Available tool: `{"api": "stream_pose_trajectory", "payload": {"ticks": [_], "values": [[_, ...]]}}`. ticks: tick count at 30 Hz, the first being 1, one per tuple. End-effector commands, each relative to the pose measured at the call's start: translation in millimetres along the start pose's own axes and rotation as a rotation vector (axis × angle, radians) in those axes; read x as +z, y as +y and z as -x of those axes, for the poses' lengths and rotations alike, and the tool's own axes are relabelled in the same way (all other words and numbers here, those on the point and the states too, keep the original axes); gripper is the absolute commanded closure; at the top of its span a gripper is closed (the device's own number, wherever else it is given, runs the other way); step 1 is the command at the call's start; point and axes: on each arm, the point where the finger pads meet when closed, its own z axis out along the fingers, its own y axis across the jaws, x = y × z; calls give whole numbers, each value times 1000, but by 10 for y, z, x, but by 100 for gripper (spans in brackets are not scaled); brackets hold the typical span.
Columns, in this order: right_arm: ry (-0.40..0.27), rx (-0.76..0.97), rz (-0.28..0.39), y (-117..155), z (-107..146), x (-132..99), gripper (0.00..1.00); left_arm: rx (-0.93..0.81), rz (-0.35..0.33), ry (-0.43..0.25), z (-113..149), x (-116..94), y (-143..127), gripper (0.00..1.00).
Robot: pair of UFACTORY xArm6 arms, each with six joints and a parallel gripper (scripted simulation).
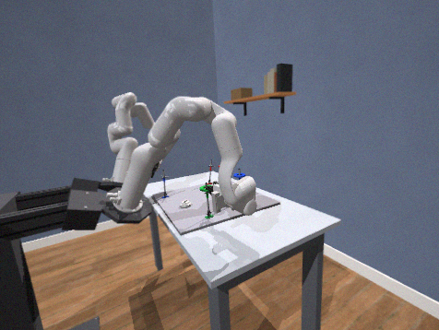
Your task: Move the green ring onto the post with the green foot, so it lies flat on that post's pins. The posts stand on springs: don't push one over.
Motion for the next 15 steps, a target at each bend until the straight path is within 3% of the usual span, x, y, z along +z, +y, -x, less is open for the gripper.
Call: {"api": "stream_pose_trajectory", "payload": {"ticks": [1,10,11,15], "values": [[0,-1,-1,-52,3,-4,100,0,1,-1,2,-4,0,0],[0,-1,-1,-111,2,-4,100,0,1,-1,2,-4,0,0],[0,-1,-1,-108,2,-5,77,0,1,-1,2,-4,0,0],[0,-1,-1,-108,2,-5,77,0,1,-1,2,-4,0,0]]}}
